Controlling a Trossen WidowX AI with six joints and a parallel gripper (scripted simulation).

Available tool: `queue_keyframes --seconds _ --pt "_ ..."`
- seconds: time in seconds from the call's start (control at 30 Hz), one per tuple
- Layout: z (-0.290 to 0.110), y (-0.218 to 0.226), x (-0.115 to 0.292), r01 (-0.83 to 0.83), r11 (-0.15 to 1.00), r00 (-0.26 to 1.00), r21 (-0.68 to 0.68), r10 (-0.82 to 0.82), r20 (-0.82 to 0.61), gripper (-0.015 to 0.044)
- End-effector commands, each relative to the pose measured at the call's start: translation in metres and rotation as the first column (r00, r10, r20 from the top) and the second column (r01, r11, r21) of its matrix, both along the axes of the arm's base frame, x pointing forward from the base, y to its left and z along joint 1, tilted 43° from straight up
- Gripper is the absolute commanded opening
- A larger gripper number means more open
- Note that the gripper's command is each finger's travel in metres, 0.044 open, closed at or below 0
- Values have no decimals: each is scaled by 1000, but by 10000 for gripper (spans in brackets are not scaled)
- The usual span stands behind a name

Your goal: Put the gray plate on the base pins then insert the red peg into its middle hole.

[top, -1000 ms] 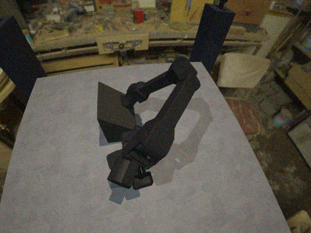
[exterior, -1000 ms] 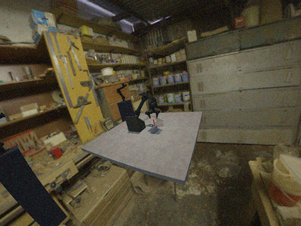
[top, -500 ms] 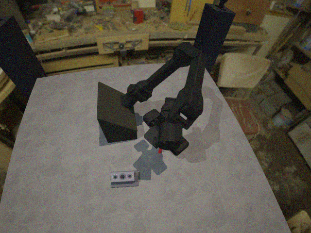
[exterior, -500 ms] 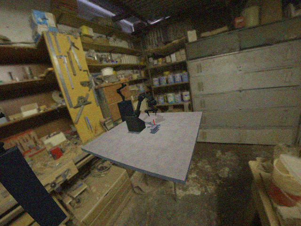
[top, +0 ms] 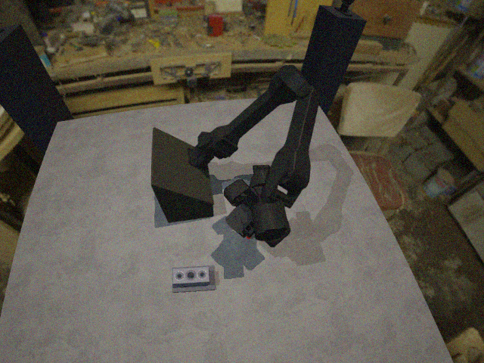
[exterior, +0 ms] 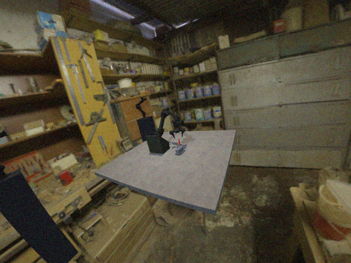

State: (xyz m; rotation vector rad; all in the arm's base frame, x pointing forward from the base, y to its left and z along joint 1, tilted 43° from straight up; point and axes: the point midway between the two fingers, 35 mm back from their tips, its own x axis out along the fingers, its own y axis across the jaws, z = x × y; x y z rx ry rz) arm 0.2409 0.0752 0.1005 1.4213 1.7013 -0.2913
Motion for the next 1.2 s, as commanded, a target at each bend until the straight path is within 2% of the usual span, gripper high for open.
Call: queue_keyframes --seconds 0.0,1.13,1.17 --pt "-4 4 1 2 1000 1000 3 -2 1 440" --pt "-41 40 2 2 1000 1000 6 -2 2 440" --pt "-41 40 2 2 1000 1000 6 -2 2 414"
